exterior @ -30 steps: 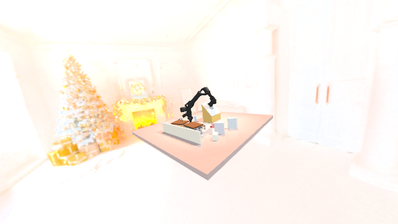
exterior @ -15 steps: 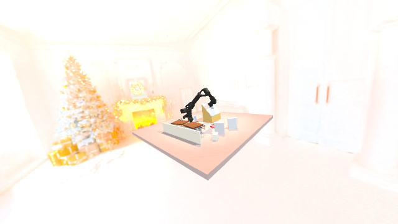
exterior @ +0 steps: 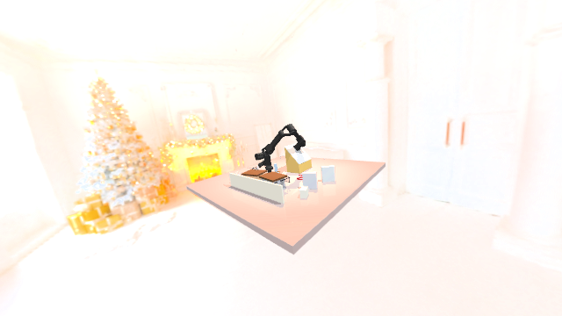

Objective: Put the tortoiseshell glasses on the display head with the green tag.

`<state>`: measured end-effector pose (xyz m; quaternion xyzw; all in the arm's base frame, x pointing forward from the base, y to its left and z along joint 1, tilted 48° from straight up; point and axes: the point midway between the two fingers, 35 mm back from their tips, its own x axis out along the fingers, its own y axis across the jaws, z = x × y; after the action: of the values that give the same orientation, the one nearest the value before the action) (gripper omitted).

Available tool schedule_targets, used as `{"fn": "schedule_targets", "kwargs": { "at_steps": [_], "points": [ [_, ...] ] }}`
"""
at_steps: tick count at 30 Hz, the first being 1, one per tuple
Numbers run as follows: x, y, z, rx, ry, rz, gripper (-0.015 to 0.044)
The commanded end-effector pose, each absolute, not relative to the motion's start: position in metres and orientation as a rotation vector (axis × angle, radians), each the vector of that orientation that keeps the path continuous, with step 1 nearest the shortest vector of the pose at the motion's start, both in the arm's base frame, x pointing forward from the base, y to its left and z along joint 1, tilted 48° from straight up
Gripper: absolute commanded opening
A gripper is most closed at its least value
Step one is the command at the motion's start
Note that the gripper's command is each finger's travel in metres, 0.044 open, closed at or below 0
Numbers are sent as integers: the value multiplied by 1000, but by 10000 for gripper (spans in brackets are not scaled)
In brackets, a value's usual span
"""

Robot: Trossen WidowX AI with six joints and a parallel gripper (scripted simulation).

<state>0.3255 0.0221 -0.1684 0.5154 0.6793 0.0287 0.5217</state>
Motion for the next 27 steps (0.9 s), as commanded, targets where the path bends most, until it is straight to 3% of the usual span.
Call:
{"fn": "schedule_targets", "kwargs": {
  "at_steps": [1,11,27],
  "points": [
    [326,22,-168,1234,1627,69,67],
    [326,22,-168,1234,1627,69,0],
    [322,-24,-129,1229,1627,61,0]
  ]
}}
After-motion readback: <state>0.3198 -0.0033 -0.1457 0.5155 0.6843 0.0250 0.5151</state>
